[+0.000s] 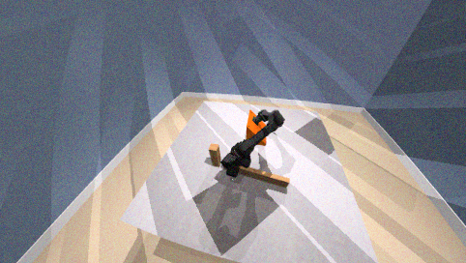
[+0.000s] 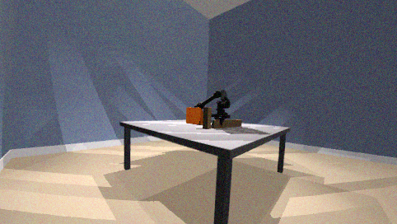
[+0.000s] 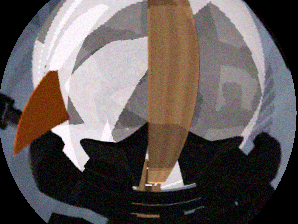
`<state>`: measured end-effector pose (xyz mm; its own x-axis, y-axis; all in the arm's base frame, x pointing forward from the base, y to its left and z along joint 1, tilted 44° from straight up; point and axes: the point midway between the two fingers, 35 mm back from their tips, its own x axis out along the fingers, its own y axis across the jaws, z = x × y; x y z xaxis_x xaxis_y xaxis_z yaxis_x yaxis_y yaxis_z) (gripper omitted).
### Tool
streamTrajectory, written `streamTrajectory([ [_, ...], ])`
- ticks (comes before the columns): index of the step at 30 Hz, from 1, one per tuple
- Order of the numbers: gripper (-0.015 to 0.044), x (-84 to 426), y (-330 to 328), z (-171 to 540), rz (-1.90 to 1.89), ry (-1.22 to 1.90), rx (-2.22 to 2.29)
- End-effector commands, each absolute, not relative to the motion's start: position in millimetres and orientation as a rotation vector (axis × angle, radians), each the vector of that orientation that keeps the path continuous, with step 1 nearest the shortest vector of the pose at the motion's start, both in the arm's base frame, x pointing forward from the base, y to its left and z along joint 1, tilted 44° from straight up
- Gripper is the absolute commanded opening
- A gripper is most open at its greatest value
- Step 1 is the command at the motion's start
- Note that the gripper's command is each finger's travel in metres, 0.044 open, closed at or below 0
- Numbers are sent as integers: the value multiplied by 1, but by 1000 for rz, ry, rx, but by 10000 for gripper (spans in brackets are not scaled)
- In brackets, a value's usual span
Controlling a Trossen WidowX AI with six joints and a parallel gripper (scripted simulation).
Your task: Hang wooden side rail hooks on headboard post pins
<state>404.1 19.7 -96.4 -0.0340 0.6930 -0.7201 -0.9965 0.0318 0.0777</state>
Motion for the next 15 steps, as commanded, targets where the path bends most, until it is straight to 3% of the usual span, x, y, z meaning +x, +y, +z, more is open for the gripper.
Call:
streamTrajectory([
  [1,0,404,20,-97,1477,698,-556],
  [15,0,397,20,-96,1515,632,-627],
])
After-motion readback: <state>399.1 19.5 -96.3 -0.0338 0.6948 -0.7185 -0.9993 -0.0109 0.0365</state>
